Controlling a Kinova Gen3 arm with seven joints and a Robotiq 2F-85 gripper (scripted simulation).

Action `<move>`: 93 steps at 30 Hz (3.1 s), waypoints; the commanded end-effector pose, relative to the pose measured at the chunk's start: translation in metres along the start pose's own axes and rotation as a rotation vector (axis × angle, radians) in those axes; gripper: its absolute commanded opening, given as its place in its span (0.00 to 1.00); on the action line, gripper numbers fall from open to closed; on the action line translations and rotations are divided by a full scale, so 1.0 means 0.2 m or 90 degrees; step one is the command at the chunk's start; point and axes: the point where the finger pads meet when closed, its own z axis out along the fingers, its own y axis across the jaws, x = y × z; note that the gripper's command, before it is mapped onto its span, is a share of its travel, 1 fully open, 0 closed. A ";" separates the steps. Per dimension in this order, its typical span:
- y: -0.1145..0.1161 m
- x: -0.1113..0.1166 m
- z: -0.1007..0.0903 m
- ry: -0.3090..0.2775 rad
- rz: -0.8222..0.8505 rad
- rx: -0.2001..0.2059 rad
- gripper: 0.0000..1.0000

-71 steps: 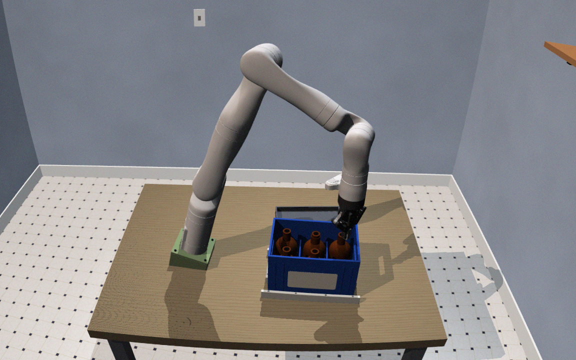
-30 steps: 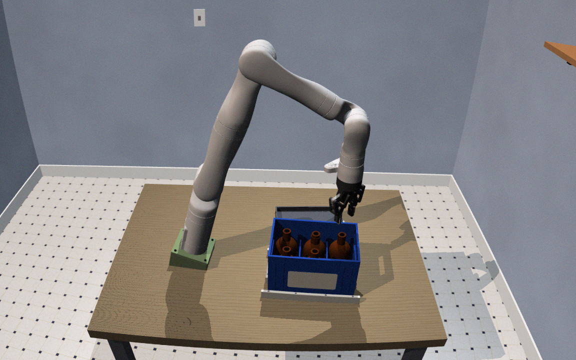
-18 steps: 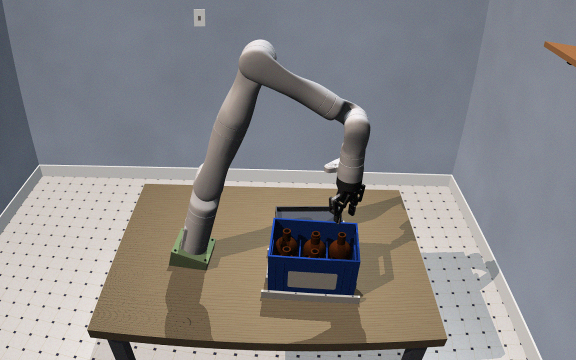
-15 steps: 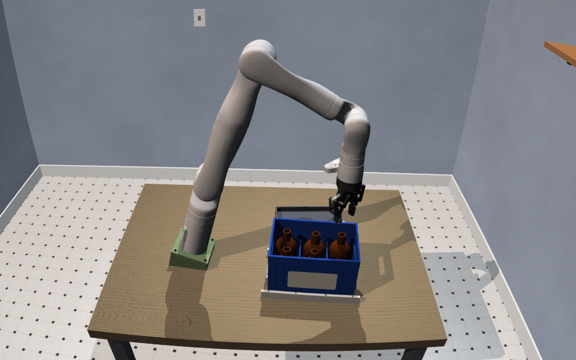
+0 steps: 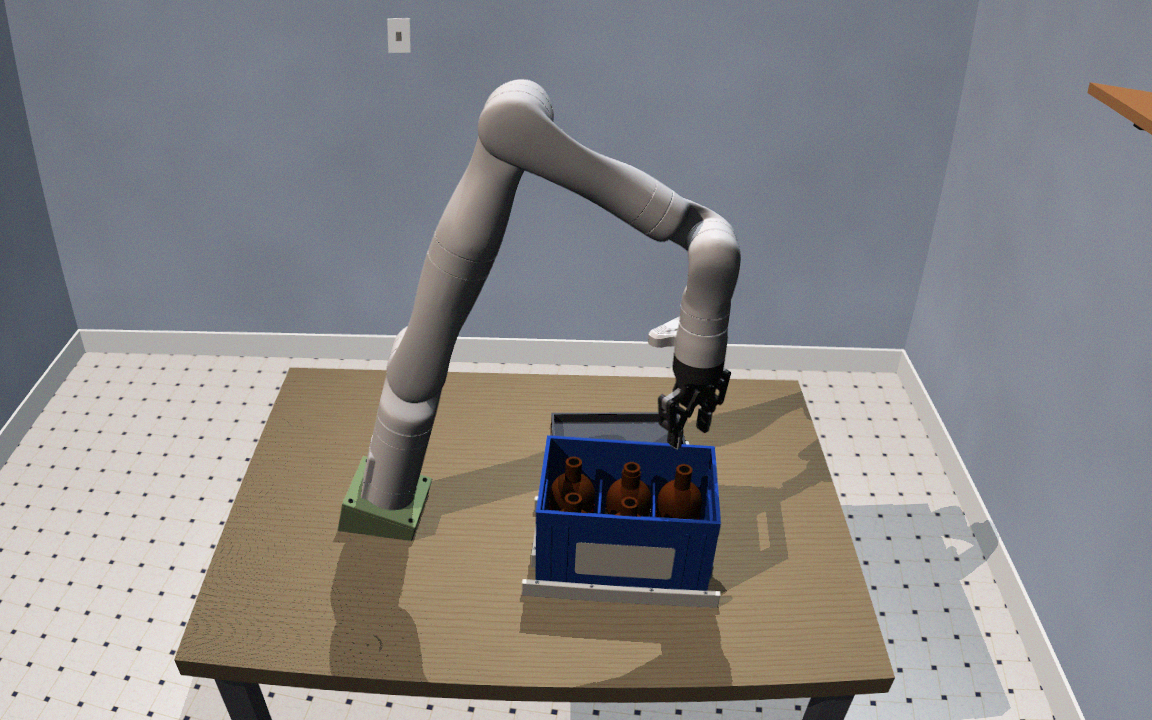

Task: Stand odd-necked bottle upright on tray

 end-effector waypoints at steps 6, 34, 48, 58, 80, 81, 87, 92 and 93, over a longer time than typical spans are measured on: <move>0.00 0.00 0.02 0.000 0.000 0.000 0.64; 0.01 0.00 0.18 0.000 0.000 0.000 0.64; 0.01 0.00 0.21 0.000 0.000 0.000 0.64; 0.01 0.00 0.21 0.000 0.000 0.000 0.64; 0.01 0.00 0.21 0.000 0.000 0.000 0.64; 0.01 0.00 0.21 0.000 0.000 0.000 0.64; 0.01 0.00 0.21 0.000 0.000 0.000 0.64; 0.01 0.00 0.21 0.000 0.000 0.000 0.64; 0.01 0.00 0.21 0.000 0.000 0.000 0.64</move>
